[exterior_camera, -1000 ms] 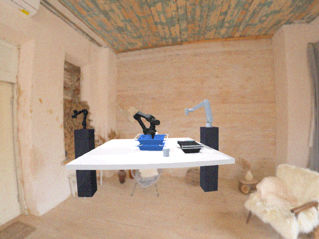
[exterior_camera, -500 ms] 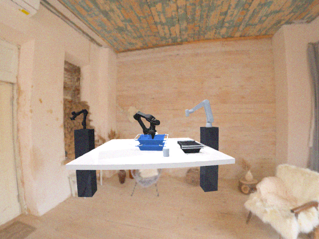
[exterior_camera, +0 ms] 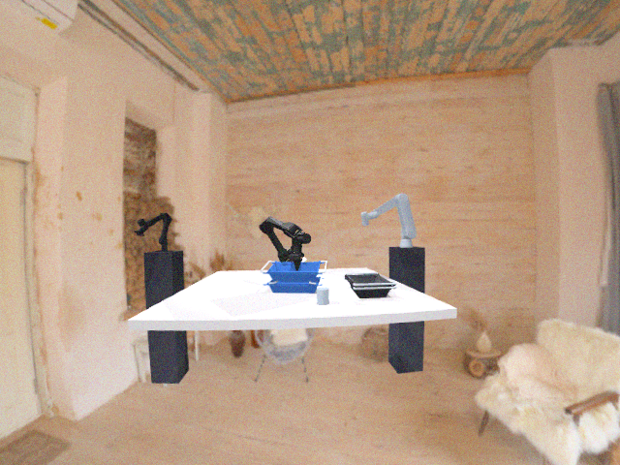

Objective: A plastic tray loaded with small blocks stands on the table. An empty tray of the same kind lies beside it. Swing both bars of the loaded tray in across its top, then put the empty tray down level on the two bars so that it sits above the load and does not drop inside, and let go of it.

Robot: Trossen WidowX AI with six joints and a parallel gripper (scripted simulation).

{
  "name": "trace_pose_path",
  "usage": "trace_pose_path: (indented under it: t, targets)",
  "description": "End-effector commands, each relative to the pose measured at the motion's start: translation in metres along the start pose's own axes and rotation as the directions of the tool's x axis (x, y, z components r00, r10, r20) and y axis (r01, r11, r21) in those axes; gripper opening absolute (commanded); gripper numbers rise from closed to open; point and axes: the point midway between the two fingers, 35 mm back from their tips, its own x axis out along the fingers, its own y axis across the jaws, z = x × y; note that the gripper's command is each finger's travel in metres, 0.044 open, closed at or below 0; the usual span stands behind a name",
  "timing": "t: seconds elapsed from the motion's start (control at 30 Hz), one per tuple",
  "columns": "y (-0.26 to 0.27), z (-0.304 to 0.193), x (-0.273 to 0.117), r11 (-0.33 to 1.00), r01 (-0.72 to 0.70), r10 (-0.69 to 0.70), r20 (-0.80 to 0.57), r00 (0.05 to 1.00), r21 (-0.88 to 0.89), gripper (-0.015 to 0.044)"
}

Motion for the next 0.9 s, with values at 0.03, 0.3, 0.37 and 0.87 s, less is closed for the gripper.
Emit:
trace_pose_path:
  t: [0.03,0.3,0.37,0.87]
  targets:
    - [-0.004,0.002,0.005,1.000,0.026,-0.026,0.001,1.000,-0.004,0.0000]
    - [-0.004,0.002,0.005,1.000,0.026,-0.026,0.001,1.000,-0.004,0.0000]
    - [-0.004,0.002,0.005,1.000,0.026,-0.026,0.001,1.000,-0.004,0.0000]
    - [-0.007,0.002,0.014,1.000,0.026,-0.026,0.002,1.000,-0.004,0.0000]
